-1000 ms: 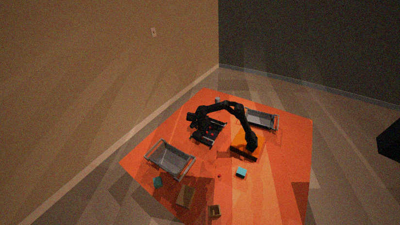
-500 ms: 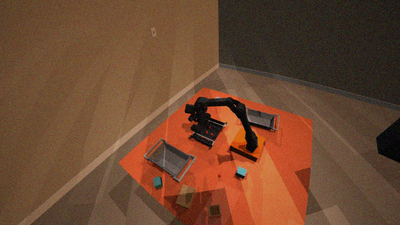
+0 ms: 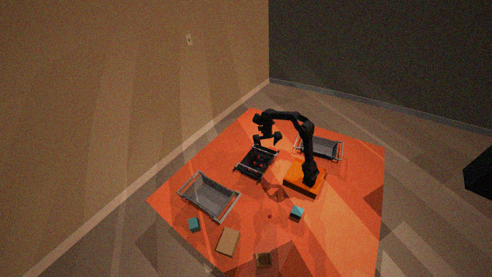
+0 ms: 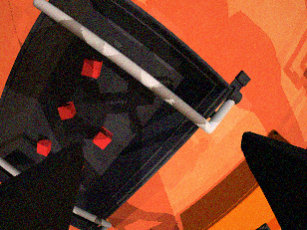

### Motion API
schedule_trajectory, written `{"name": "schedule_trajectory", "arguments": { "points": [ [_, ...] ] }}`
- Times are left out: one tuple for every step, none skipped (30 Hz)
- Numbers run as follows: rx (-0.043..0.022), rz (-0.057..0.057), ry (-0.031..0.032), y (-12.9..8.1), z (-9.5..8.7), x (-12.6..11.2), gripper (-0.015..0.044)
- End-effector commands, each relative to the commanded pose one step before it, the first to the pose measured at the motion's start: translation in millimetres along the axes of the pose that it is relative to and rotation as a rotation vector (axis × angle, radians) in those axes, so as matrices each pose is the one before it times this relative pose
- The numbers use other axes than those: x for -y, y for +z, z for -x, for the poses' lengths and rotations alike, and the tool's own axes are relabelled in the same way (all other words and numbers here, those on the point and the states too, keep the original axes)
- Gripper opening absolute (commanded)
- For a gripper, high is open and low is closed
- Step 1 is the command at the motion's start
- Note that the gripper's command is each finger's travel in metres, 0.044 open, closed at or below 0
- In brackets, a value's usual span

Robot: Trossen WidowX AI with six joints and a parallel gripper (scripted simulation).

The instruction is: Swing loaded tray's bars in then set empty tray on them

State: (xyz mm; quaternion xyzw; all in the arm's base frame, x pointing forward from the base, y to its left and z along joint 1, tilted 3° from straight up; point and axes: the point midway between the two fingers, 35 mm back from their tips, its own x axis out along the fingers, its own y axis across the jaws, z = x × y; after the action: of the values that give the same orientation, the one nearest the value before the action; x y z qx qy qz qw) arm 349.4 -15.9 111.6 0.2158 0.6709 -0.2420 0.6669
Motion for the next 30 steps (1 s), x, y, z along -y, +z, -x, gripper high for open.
{"name": "schedule_trajectory", "arguments": {
  "points": [
    [0.00187, -0.3619, 0.00433, 21.72, -4.8, 66.26, 0.044],
    [0.00142, -0.0836, 0.00108, 8.65, -1.01, 13.39, 0.044],
    [0.00149, -0.0841, 0.00102, 9.08, -1.05, 13.07, 0.044],
    [0.00159, -0.0853, 0.00097, 9.57, -1.1, 12.83, 0.044],
    [0.00167, -0.0856, 0.00092, 9.96, -1.14, 12.43, 0.044],
    [0.00175, -0.0856, 0.00086, 10.29, -1.17, 11.98, 0.044],
    [0.00184, -0.0856, 0.00082, 10.61, -1.21, 11.52, 0.044],
    [0.00194, -0.0856, 0.00078, 10.9, -1.24, 11.05, 0.044],
    [0.00204, -0.0856, 0.00076, 11.17, -1.28, 10.57, 0.044],
    [0.00215, -0.0856, 0.00074, 11.42, -1.31, 10.09, 0.044],
    [0.00226, -0.0856, 0.00073, 11.66, -1.34, 9.6, 0.044],
    [0.00237, -0.0856, 0.00073, 11.87, -1.38, 9.12, 0.044],
    [0.00249, -0.0856, 0.00074, 12.06, -1.41, 8.62, 0.044],
    [0.0026, -0.0853, 0.00075, 12.19, -1.44, 8.11, 0.044],
    [0.00273, -0.0856, 0.00079, 12.38, -1.48, 7.64, 0.044],
    [0.00285, -0.0856, 0.00083, 12.51, -1.51, 7.15, 0.044],
    [0.00297, -0.0856, 0.00088, 12.62, -1.54, 6.65, 0.044],
    [0.00309, -0.0856, 0.00094, 12.71, -1.57, 6.16, 0.044],
    [0.00321, -0.0856, 0.00101, 12.78, -1.6, 5.66, 0.044],
    [0.00333, -0.0856, 0.00109, 12.84, -1.64, 5.18, 0.044],
    [0.00343, -0.0853, 0.00118, 12.83, -1.66, 4.68, 0.044],
    [0.00282, -0.0681, 0.00102, 10.29, -1.35, 3.3, 0.044],
    [0.00173, -0.0409, 0.00065, 6.2, -0.82, 1.75, 0.044],
    [0.00058, -0.0136, 0.00022, 2.07, -0.28, 0.53, 0.044],
    [0.0, 0.0, 0.0, 0.0, 0.0, 0.0, 0.044],
    [0.0, 0.0, 0.0, 0.0, 0.0, 0.0, 0.044],
    [0.0, 0.0, 0.0, 0.0, 0.0, 0.0, 0.044],
    [0.0, 0.0, 0.0, 0.0, 0.0, 0.0, 0.044],
    [0.0, 0.0, 0.0, 0.0, 0.0, 0.0, 0.044],
    [0.0, 0.0, 0.0, 0.0, 0.0, 0.0, 0.044]
  ]
}}
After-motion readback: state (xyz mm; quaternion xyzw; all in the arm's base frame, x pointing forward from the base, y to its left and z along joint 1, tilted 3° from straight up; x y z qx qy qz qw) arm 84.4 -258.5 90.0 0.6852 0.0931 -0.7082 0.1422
